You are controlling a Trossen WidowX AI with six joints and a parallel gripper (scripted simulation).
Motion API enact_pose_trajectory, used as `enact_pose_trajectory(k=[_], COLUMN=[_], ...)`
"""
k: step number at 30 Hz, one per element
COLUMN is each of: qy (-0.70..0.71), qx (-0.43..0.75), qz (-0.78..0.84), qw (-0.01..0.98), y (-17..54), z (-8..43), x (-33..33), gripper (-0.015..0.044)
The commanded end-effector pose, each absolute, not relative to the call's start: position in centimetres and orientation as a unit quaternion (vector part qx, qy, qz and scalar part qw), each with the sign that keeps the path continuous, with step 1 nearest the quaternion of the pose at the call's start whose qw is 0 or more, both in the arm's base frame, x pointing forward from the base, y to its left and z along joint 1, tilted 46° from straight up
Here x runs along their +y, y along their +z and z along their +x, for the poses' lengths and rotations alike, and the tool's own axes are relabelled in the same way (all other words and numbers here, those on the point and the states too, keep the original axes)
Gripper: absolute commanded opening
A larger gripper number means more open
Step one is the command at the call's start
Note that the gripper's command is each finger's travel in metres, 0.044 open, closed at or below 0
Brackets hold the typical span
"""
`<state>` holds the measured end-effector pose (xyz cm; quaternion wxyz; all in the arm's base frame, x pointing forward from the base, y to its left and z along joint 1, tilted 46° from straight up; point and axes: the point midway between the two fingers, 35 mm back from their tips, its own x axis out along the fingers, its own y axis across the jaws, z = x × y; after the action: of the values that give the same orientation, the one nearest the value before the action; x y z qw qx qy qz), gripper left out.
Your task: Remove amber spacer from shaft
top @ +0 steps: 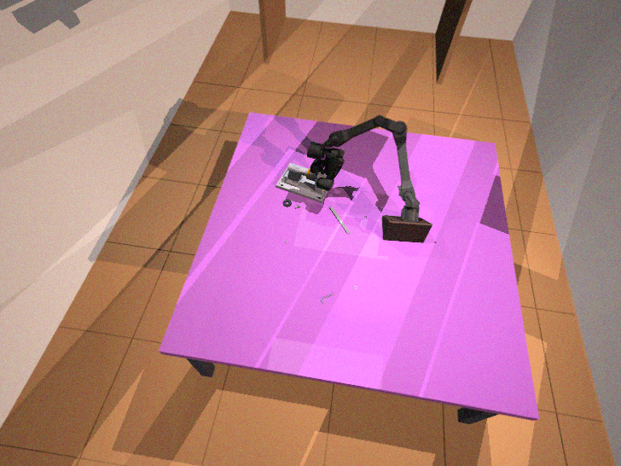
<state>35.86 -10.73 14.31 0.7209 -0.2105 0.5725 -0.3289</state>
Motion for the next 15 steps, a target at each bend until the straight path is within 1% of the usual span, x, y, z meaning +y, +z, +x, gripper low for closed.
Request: enact_pose_trajectory(k=[1, 9, 12, 15], qy=[-0.329, -0.329, -0.329, -0.329], qx=[0.572, 0.572, 0.572, 0.573], qz=[-0.210, -0.210, -0.210, -0.210], qw=[0.721, 0.721, 0.721, 0.721], y=[14.32, 14.32, 14.32, 14.32], z=[35.85, 35.85, 35.85, 35.84], x=[-10.75, -10.75, -10.75, -10.74], gripper=[0.0230, 0.0020, 0.0000, 0.0000])
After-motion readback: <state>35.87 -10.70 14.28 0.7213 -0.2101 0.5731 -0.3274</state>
